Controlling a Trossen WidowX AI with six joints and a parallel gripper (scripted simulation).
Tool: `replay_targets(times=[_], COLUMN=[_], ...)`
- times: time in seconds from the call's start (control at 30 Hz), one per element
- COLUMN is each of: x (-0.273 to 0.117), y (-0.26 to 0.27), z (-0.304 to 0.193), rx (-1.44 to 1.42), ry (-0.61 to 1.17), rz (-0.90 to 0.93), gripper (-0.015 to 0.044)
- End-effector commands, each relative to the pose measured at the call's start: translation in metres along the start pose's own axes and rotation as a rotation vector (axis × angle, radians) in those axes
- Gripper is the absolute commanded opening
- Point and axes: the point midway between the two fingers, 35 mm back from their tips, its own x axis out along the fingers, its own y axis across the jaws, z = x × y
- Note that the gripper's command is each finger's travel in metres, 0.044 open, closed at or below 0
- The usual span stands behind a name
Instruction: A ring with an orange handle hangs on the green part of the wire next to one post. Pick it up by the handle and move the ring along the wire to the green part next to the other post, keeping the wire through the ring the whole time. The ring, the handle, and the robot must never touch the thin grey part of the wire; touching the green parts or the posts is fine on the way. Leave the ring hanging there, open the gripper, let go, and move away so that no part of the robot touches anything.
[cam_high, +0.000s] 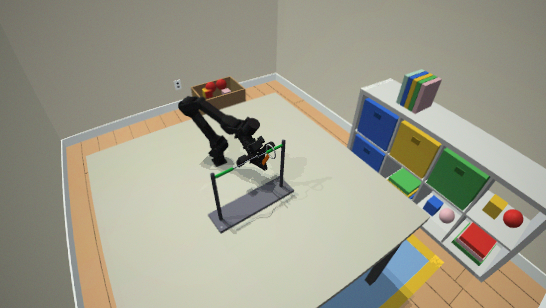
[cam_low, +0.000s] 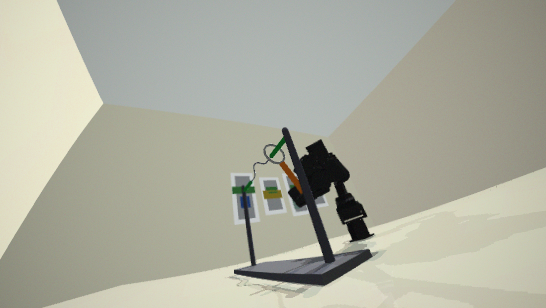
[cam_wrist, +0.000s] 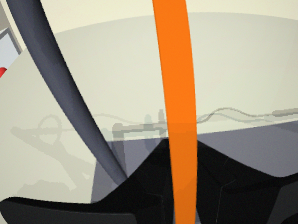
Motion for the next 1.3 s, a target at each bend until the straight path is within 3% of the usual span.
replay_targets(times=[0.0, 0.77, 1.17, 1.27], x=[0.0036, 0.0077, 0.0061, 0.0008], y=[-0.0006, -0.0007, 0.0003, 0.001], z=[-0.0058, -0.0137, -0.0133, -0.0131], rx=[0.005, 0.005, -0.001, 0.0], ry=[0.002, 0.002, 0.002, 0.003], rz=[-0.007, -0.007, -0.002, -0.002], gripper=[-0.015, -0.015, 0.016, 0.016])
